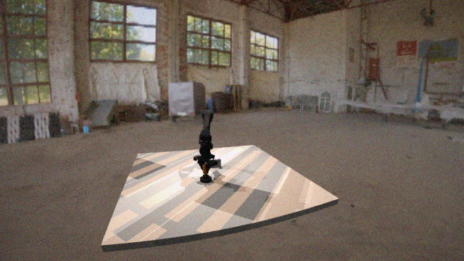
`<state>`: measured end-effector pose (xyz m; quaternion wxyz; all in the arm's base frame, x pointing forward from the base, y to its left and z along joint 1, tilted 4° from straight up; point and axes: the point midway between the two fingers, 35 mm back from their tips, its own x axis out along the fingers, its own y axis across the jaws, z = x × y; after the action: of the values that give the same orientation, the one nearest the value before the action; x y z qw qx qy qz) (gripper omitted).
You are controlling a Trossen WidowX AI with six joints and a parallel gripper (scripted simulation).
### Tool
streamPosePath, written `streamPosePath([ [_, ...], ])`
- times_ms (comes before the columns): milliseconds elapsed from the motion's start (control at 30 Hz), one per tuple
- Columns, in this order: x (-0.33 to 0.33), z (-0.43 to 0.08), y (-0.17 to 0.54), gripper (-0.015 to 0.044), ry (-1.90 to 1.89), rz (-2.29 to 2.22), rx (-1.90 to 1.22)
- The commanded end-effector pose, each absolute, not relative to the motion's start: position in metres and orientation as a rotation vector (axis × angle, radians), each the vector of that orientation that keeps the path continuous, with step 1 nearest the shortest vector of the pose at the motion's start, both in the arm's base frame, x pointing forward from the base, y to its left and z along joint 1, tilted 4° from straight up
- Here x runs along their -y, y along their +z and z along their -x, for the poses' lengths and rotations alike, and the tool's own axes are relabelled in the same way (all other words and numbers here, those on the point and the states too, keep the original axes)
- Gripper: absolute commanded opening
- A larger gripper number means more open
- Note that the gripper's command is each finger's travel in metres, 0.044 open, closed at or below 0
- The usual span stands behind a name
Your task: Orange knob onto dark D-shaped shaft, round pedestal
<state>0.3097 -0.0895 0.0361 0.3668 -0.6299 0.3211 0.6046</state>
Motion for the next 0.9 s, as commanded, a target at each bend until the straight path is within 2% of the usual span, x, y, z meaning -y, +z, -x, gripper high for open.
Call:
streamPosePath([
  [0, 0.0893, -0.31, 0.0359, 0.0, 1.554, 1.625, -0.819],
  [500, 0.0879, -0.305, 0.0395, 0.0, 1.555, 1.624, -0.819],
  [867, 0.0879, -0.3054, 0.0413, 0.0, 1.687, 1.771, -0.674],
])
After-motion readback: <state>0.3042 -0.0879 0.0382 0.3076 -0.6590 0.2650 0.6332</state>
